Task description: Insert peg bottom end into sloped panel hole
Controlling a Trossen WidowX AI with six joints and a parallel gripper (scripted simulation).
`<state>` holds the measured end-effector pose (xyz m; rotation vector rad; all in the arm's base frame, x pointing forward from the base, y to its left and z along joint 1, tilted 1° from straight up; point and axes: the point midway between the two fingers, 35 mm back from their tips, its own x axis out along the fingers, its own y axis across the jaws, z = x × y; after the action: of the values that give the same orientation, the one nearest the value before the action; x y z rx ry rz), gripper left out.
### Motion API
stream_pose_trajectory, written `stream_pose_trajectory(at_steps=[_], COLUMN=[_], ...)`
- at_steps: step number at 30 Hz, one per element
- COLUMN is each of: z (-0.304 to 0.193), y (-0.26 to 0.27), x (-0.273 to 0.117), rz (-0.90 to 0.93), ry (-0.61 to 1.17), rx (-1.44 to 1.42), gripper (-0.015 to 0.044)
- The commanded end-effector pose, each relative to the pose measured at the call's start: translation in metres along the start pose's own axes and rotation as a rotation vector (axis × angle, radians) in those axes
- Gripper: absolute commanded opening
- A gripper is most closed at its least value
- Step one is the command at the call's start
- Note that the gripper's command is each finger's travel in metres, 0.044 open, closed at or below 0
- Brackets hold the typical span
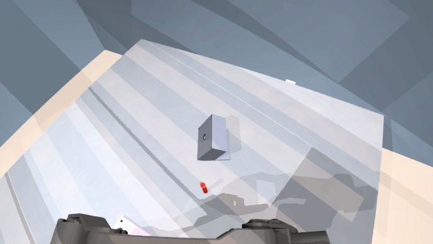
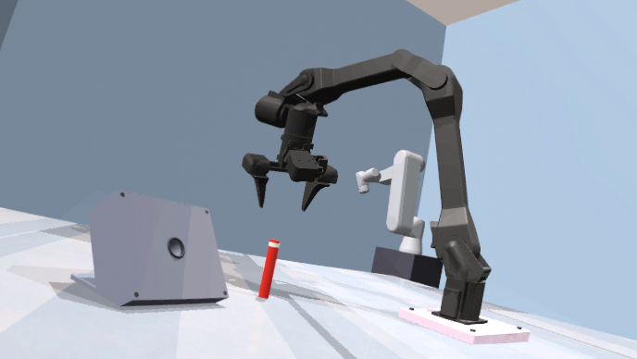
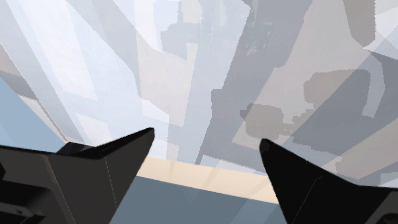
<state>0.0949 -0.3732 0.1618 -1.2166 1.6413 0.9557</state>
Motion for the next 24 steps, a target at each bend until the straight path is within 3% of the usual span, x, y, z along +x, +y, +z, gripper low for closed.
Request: stream_pose_trajectory(at_steps=[1,24], z=[0.014,0.114], y=[-0.013,-0.080], x=[-0.006,-0.032], rz=[-0.027,-0.160], ry=[-0.015,-0.127], rx=[-0.061,-0.442], gripper=[0.0440,0.0440])
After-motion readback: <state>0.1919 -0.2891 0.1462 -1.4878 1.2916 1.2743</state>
